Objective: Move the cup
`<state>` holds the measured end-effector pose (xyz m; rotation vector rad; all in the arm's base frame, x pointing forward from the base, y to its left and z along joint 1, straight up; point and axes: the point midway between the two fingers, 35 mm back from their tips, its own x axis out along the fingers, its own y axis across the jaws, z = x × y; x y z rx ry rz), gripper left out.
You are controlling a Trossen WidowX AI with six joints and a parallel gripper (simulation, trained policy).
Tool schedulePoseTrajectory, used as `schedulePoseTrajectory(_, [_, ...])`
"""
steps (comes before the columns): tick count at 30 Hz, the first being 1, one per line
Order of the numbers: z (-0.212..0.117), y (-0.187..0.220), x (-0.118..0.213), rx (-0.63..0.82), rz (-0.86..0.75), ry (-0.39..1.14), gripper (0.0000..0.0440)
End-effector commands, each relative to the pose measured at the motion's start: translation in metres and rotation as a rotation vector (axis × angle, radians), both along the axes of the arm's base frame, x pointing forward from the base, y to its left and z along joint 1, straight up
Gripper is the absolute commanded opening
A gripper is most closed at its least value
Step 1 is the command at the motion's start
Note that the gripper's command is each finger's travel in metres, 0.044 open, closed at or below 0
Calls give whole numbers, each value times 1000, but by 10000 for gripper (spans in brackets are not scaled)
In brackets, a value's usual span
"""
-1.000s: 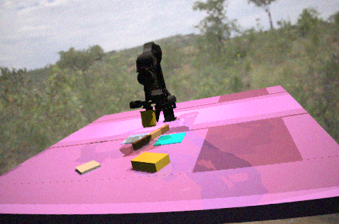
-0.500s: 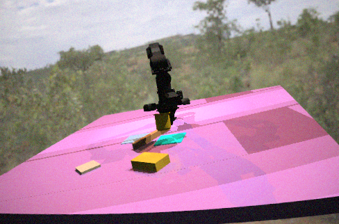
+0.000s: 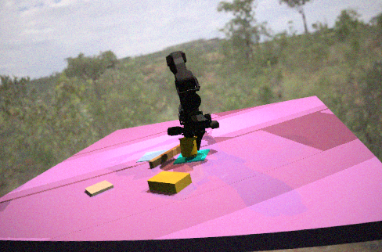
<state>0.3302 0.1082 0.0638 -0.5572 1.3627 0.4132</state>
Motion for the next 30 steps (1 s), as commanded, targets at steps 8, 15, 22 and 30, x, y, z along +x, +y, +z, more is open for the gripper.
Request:
schedulePoseTrajectory(8, [2, -1, 7, 35, -40, -47, 152])
schedulePoseTrajectory(15, [19, 1, 11, 77, -35, -98, 136])
schedulePoseTrajectory(22, [32, -1, 0, 105, -32, -101, 161])
schedulePoseTrajectory(30, [52, -2, -8, 141, -32, -131, 195])
